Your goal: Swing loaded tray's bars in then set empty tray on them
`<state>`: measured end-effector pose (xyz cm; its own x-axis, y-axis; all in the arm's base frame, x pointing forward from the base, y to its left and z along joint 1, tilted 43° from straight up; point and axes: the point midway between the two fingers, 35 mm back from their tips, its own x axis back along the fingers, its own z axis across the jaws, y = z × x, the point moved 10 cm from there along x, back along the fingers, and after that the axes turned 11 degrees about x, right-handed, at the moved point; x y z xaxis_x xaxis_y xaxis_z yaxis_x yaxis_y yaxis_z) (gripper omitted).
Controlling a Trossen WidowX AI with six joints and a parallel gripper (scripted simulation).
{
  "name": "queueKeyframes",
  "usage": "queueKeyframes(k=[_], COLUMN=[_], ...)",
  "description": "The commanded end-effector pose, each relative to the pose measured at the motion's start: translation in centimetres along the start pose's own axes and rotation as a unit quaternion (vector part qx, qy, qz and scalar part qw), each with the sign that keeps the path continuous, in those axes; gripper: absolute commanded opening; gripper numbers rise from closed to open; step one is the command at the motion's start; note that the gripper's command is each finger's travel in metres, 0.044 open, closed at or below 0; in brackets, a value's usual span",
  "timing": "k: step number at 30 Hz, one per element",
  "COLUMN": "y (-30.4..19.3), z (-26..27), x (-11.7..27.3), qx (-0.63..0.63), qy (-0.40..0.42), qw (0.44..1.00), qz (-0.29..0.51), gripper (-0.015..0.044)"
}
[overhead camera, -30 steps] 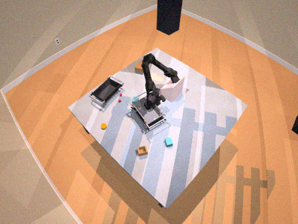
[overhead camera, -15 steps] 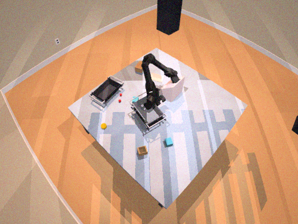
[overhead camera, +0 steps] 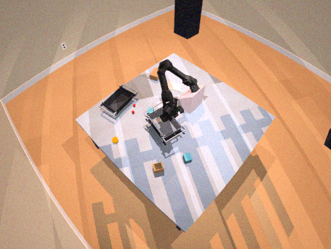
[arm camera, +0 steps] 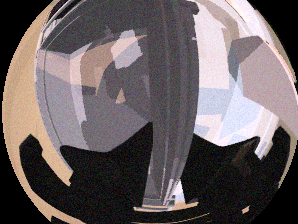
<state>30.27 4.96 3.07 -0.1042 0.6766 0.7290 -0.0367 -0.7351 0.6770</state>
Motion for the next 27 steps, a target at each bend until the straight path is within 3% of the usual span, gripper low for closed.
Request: queueKeyframes(k=[1,27], y=[0.10,0.10], z=[-0.41,-0.41], x=[-0.55,-0.55], qx=[0.003,0.003], qy=[-0.014,-0.014], qw=[1.000,1.000], qz=[0.003,0.003], gripper=[0.0000,0.0000])
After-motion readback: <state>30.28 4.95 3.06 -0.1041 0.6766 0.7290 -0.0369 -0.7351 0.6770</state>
